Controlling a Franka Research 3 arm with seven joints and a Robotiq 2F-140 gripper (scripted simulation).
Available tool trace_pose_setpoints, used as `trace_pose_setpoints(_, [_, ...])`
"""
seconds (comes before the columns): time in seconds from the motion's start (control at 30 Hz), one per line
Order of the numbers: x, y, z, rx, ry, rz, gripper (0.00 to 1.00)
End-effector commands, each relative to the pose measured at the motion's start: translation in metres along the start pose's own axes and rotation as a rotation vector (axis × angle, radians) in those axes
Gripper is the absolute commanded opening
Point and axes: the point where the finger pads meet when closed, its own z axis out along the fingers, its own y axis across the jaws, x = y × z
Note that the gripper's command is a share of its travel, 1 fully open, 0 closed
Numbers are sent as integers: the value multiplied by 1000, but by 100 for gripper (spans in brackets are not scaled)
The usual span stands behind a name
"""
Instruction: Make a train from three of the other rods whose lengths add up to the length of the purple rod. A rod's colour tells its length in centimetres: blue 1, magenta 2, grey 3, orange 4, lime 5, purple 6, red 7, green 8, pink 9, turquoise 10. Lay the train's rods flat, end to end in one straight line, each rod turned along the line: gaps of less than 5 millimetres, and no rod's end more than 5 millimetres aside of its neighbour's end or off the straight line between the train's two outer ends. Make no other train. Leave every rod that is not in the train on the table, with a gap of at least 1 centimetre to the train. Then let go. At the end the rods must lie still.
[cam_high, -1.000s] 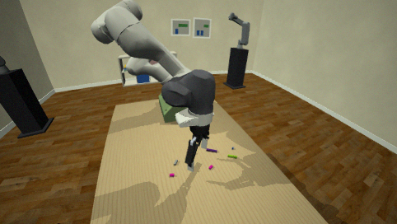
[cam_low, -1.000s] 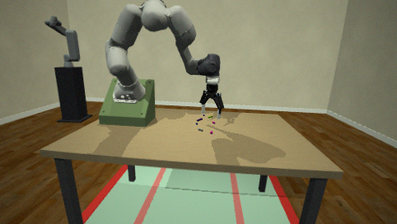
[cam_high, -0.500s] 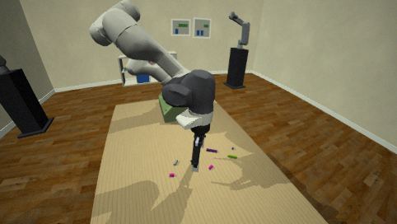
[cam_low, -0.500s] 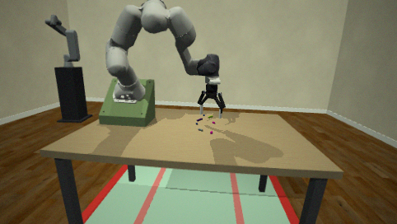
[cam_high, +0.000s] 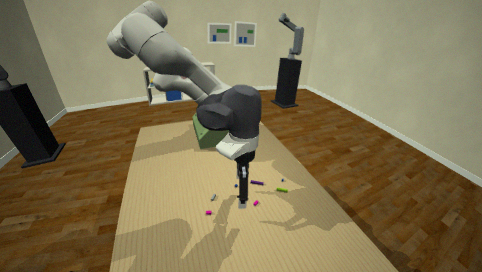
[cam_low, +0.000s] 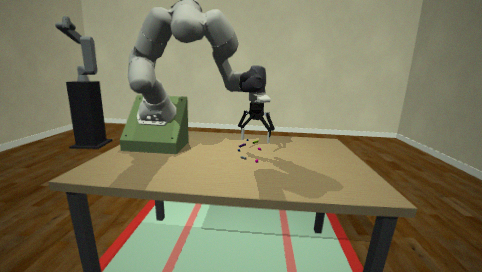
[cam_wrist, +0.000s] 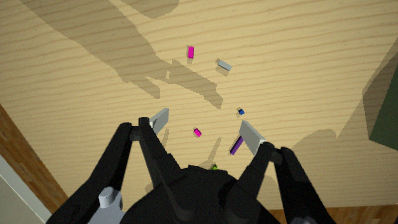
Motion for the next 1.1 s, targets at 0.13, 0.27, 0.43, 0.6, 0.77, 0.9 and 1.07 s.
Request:
trace_pose_setpoints(0.13, [2,-1,0,-11,5,-232,100])
trace_pose_setpoints(0.27, [2,-1,0,-11,5,-281,100])
trace_pose_setpoints(0.43, [2,-1,0,-12,4,-373,100])
trace_pose_setpoints(0.6, [2,-1,0,-12,4,-454,100])
trace_pose_setpoints(0.77, [2,-1,0,-12,3,-535,100])
trace_pose_setpoints(0.9, [2,-1,0,-13,3,-595,100])
trace_pose_setpoints(1.07, [2,-1,0,-13,2,-675,100])
